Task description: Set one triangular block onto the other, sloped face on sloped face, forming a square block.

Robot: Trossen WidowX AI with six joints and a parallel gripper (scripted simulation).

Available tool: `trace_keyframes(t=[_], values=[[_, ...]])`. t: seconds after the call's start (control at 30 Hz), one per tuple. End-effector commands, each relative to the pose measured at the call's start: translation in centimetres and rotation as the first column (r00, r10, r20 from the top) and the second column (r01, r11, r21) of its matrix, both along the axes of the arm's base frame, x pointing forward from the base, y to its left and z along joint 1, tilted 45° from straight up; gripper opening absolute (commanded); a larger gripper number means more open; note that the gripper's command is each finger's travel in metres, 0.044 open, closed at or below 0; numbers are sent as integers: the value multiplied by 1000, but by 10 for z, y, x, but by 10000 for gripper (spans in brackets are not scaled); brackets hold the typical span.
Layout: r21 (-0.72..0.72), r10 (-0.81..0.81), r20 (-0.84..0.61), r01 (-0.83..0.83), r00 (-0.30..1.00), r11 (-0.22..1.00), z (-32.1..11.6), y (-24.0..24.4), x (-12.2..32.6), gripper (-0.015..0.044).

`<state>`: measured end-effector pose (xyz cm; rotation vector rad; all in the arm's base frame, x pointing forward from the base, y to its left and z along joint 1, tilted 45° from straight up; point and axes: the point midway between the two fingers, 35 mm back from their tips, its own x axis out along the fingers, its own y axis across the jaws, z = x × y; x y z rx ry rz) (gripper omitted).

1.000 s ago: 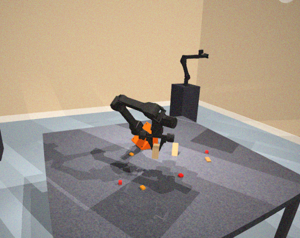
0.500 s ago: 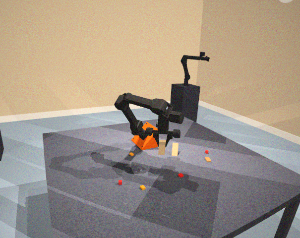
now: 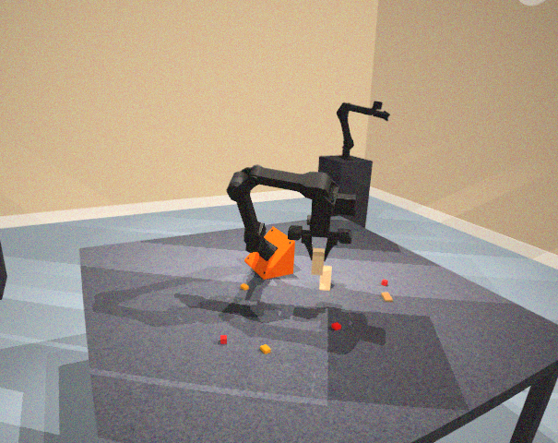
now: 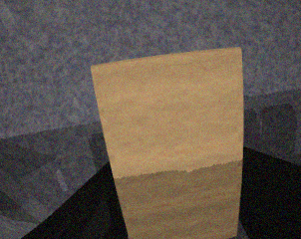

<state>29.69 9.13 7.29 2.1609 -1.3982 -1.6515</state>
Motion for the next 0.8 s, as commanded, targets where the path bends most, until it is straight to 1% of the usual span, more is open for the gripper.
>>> trace_keyframes(t=[0.0,0.3,0.47,0.77], values=[[1,-5,3,5,1000,1000,-10,21,-7,0],[-13,-10,4,10,1000,1000,-27,52,-24,0],[-13,-10,4,10,1000,1000,-29,52,-25,0],[-14,-10,4,10,1000,1000,-61,35,-35,0]])
